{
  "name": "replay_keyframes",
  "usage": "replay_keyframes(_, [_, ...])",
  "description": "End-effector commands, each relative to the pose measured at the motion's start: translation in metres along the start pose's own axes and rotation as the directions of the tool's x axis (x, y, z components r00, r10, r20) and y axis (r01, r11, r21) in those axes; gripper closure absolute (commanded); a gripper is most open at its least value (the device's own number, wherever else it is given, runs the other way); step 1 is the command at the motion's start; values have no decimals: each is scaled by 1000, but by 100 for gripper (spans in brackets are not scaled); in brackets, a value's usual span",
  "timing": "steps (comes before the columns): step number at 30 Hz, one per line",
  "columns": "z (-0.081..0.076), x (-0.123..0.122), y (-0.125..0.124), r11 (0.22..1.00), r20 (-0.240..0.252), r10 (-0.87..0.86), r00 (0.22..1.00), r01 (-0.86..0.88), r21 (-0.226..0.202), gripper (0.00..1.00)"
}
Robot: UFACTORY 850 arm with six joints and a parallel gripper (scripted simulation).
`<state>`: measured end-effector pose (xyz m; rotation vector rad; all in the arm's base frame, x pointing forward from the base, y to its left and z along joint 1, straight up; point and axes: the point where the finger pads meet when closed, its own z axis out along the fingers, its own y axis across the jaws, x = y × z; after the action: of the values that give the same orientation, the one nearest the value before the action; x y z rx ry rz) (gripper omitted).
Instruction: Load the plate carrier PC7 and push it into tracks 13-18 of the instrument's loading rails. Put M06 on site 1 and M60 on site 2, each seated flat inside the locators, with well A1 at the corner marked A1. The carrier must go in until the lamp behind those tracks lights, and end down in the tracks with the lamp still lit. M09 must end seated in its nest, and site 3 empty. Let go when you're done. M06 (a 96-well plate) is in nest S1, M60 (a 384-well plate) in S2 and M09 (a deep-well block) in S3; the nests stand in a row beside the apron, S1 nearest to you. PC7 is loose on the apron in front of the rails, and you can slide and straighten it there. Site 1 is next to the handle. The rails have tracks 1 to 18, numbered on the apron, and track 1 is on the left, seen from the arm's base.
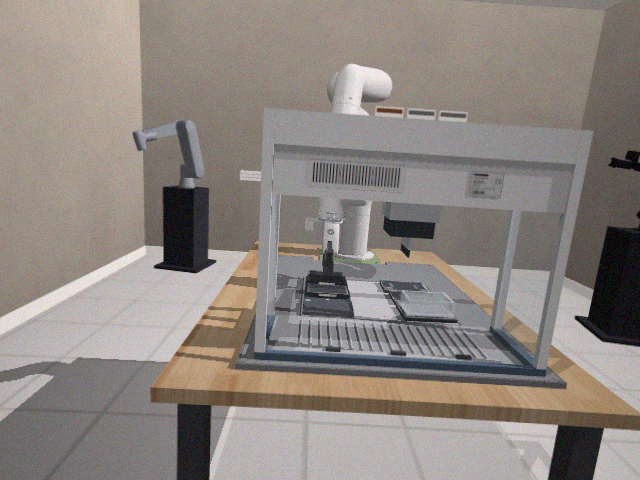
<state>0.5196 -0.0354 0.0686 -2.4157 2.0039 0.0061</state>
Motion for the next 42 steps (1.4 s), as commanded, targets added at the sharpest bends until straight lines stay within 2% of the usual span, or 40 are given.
replay_keyframes(1, [-7,0,-1,1000,-1,0,1000,0,2,0])
replay_keyframes(42, [-68,0,-1,1000,-1,0,1000,0,3,0])
